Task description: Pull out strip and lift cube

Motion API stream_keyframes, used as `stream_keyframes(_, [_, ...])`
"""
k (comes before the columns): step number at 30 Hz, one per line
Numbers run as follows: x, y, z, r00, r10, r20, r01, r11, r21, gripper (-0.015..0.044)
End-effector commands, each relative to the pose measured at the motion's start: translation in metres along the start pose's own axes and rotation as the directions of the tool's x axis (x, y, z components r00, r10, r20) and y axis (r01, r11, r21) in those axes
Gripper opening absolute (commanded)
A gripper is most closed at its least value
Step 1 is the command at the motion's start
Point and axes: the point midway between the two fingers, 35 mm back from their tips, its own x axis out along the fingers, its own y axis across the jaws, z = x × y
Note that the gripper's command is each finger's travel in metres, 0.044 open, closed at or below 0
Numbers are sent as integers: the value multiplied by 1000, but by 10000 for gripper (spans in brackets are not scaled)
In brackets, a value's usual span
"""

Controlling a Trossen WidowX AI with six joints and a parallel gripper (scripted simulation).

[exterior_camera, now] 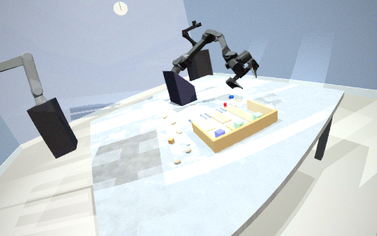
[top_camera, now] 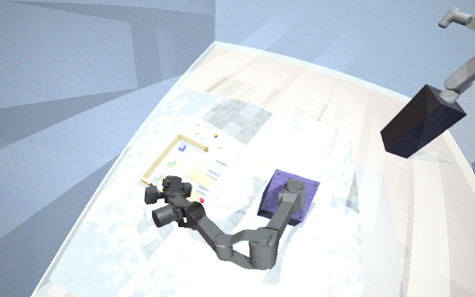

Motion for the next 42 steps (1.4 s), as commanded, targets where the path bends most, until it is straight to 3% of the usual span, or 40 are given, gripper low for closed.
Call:
stream_keyframes(1, [3, -41, 49, 994, -36, -101, 16, 981, -192, 400])
stream_keyframes(9, [-31, -108, 122, 965, -10, -262, -123, 865, -486, 400])
stream_keyframes(18, [-105, -162, 151, 910, 103, -401, -374, 621, -689, 400])
stream_keyframes(42, [-107, -162, 151, 909, 106, -404, -379, 614, -692, 400])
